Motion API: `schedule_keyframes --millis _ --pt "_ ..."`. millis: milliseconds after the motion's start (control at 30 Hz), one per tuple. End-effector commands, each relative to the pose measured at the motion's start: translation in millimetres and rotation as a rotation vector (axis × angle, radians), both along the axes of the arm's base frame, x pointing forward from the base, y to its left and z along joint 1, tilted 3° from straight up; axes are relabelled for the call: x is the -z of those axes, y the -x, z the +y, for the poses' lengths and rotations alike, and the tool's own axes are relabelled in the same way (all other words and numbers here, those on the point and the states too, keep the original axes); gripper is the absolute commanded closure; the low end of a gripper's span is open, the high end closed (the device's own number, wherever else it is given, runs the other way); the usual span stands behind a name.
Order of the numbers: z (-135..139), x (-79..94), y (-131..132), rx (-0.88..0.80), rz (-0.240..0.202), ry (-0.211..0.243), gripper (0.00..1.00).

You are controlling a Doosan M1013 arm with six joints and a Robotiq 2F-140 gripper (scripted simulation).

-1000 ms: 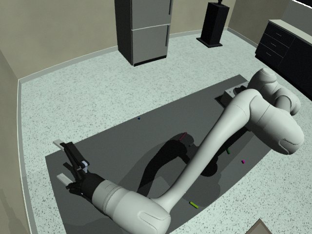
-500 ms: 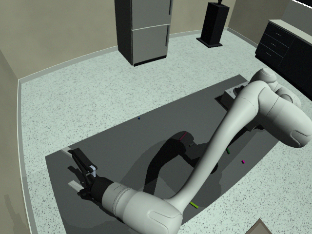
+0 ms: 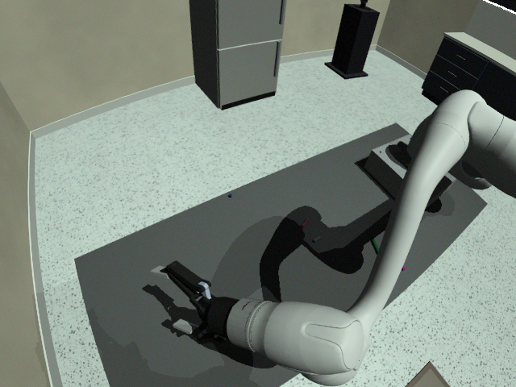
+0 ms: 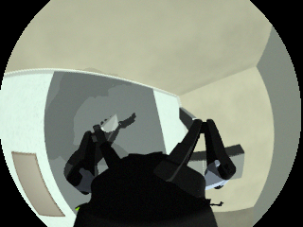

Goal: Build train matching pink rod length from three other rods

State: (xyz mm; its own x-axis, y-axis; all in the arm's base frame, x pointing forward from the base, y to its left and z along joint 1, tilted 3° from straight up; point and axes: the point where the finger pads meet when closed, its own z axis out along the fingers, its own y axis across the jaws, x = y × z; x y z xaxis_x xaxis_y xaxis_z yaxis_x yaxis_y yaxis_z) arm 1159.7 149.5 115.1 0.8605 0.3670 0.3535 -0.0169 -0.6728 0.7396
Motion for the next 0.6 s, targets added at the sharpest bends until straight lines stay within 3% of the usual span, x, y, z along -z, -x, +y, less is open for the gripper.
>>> schedule_keyframes --millis 0,100,167,200,567 --pt "19.2 13.2 36.2 -0.035 0.047 -0.065 0.0" --pt "28.4 21.6 60.7 -0.044 0.078 -0.099 0.0" --pt "28.4 21.6 60.7 -0.044 0.078 -0.099 0.0" --pt "35.6 28.3 81.7 -0.05 0.103 -0.126 0.0" --pt "60.8 53.0 174.3 -0.064 0.197 -0.234 0.0"
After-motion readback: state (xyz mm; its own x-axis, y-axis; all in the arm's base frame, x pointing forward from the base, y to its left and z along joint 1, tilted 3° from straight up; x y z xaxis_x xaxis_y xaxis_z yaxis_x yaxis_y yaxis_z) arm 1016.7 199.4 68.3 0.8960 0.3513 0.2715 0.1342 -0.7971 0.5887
